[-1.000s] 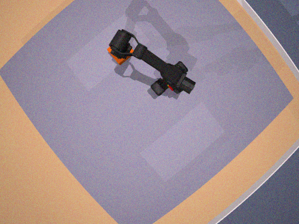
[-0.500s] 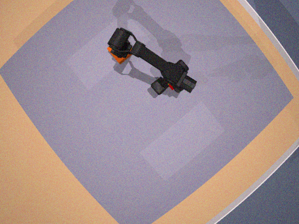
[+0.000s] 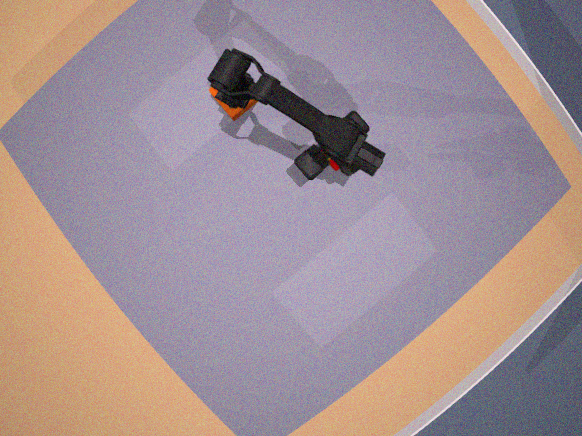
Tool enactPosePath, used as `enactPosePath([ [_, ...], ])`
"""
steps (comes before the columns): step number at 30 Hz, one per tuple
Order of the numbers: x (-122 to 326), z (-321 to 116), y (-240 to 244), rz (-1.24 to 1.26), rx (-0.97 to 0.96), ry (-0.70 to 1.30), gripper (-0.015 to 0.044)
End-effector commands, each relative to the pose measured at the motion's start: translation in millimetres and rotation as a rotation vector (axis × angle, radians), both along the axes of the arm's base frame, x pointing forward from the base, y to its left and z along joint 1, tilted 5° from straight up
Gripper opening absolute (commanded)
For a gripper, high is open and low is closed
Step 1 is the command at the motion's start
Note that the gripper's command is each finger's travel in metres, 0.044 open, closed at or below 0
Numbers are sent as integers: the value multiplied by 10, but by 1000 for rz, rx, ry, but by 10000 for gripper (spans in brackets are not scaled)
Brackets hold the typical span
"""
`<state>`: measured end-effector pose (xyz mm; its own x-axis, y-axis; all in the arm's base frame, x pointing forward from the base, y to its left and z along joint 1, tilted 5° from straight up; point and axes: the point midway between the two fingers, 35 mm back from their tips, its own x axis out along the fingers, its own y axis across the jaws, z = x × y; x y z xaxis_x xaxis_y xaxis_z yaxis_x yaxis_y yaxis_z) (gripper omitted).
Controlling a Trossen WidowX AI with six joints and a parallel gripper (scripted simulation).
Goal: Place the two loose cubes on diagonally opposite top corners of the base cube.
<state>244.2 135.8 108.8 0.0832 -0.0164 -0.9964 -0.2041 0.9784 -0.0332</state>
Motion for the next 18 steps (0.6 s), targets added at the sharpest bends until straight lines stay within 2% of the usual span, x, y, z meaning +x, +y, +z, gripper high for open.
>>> enactPosePath([
  [1,14,82,13,-3,5,-8,205],
  [8,13,93,13,-3,5,-8,205],
  [15,-34,79,93,0,1,3,389],
  [18,-167,75,490,0,4,5,400],
])
